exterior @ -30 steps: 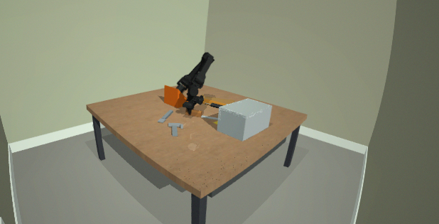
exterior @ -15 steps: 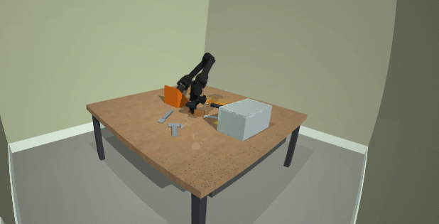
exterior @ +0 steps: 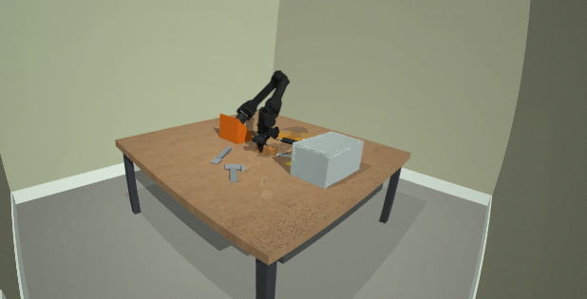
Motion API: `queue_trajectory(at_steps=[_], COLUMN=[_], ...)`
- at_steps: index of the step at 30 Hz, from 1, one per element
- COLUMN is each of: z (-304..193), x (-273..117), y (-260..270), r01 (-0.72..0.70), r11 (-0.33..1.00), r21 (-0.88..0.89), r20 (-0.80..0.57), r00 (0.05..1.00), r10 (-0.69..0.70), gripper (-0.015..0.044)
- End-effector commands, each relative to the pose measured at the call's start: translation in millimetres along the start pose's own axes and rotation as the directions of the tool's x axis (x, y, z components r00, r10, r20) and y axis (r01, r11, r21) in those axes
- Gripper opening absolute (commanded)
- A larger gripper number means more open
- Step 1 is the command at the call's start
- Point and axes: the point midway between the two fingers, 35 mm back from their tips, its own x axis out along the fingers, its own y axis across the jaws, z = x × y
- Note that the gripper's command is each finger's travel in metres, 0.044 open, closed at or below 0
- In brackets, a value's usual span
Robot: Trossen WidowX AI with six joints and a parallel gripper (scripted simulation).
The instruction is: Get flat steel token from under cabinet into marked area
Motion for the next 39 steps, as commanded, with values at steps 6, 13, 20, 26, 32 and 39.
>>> queue_trajectory(at_steps=[6,13,20,26,32,39], z=[9,15,22,26,31,36], x=[-1,-1,-1,-1,-1,-1], y=[8,15,23,29,35,42], r01=[0.003,0.002,0.002,0.001,0.001,0.001], r11=[1.000,1.000,1.000,1.000,1.000,1.000], r21=[-0.002,-0.003,-0.003,-0.003,-0.003,-0.004], r20=[0.005,0.005,0.005,0.006,0.006,0.006], r00=[1.000,1.000,1.000,1.000,1.000,1.000], r10=[-0.003,-0.002,-0.002,-0.001,-0.001,-0.001], gripper=[0.0000,0.0000,0.0000,0.0000,0.0000,0.0000])
